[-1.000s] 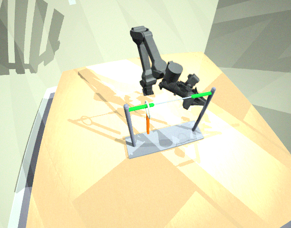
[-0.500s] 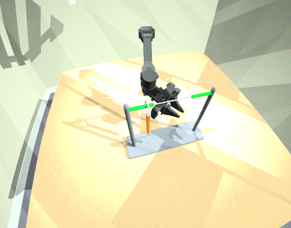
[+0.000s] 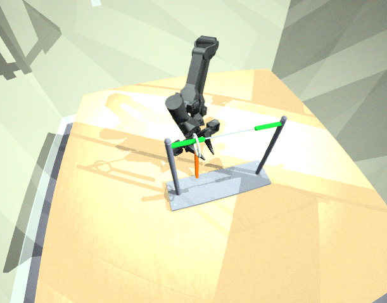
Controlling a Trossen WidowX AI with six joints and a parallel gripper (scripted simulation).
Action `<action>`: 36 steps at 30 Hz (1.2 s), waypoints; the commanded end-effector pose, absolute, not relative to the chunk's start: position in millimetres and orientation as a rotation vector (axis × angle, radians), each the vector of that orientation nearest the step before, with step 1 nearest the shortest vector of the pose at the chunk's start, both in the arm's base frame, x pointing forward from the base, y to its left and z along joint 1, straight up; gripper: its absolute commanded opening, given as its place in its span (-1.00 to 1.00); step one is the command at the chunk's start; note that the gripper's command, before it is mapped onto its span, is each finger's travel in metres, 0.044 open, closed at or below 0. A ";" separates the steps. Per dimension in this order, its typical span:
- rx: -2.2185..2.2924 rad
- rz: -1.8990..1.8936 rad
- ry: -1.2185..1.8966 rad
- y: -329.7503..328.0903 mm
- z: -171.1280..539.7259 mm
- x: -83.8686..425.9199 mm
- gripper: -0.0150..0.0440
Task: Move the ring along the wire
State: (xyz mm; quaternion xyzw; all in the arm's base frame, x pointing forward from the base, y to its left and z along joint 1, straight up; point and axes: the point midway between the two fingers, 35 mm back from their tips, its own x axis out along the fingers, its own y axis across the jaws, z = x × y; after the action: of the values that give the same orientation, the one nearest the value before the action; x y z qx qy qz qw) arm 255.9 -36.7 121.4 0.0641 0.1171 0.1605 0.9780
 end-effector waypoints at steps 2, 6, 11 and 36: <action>0.224 0.237 0.234 -56.1 112.3 242.6 0.05; 0.307 0.152 0.222 -73.4 105.3 229.4 0.05; 0.378 0.079 0.206 -86.3 99.6 217.1 0.05; -0.013 0.033 0.162 -85.4 142.6 272.4 0.05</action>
State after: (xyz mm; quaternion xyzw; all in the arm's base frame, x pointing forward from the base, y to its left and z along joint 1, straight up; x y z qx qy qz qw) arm 269.3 -84.2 140.2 -0.0017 0.0828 0.0180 0.9964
